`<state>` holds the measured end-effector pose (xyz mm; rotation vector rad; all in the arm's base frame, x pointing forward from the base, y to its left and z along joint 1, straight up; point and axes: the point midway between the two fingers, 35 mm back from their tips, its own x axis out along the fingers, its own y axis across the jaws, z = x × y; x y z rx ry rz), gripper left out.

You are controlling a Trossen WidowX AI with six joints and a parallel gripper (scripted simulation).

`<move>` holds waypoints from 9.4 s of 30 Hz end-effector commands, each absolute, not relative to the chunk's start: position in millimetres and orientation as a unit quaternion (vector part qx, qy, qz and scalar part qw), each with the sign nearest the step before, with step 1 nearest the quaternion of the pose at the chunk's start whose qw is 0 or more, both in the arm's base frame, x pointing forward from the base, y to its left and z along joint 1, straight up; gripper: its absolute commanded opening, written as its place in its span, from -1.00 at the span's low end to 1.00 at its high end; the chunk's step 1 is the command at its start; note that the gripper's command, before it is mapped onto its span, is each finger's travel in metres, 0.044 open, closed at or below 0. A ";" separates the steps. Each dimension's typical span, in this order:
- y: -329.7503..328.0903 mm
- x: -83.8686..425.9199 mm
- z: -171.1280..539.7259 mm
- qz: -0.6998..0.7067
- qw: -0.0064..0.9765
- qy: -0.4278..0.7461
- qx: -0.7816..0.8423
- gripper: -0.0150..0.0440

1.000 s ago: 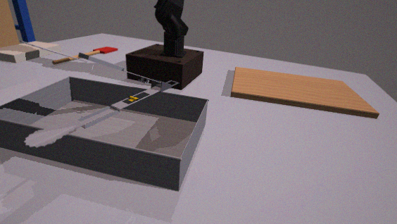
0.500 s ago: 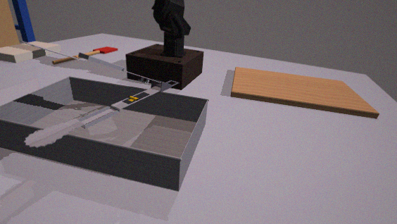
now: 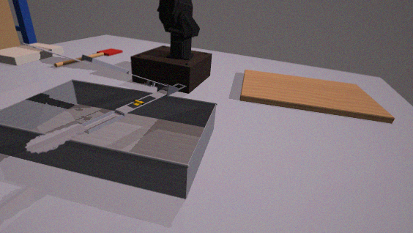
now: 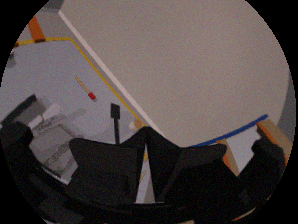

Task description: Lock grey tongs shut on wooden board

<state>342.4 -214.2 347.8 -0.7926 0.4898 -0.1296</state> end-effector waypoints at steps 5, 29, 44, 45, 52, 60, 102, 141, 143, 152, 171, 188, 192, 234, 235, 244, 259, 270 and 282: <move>-164.7 358.1 248.8 0.160 0.734 0.341 -0.565 -1.00; -52.0 294.9 110.3 0.665 0.177 0.166 -0.707 -1.00; -49.1 291.2 107.6 0.677 0.156 0.152 -0.703 -1.00; -49.1 291.2 107.6 0.677 0.156 0.152 -0.703 -1.00; -49.1 291.5 106.0 0.677 0.156 0.152 -0.703 -1.00; -49.3 292.9 93.7 0.678 0.156 0.152 -0.703 -1.00; -43.4 296.9 47.4 0.678 0.156 0.152 -0.702 -1.00; 12.9 324.2 49.0 0.677 0.158 0.150 -0.703 -1.00; 16.1 325.3 49.1 0.677 0.158 0.149 -0.703 -1.00; 28.0 329.1 49.2 0.677 0.159 0.149 -0.703 -1.00; 26.9 328.6 49.6 0.677 0.160 0.145 -0.703 -1.00; 27.5 326.8 143.0 0.677 0.159 0.149 -0.703 -0.11; 27.4 325.5 149.3 0.677 0.159 0.149 -0.703 0.25; 26.2 329.3 105.8 0.194 0.694 0.665 -0.198 1.00; 26.2 329.3 105.2 0.179 0.698 0.669 -0.182 1.00; 26.0 329.0 101.7 0.035 0.720 0.692 -0.032 1.00; 26.0 328.9 101.1 -0.063 0.717 0.690 0.069 1.00; 26.0 328.9 101.1 -0.063 0.717 0.690 0.069 1.00; 27.1 330.7 97.2 -0.063 0.717 0.690 0.069 1.00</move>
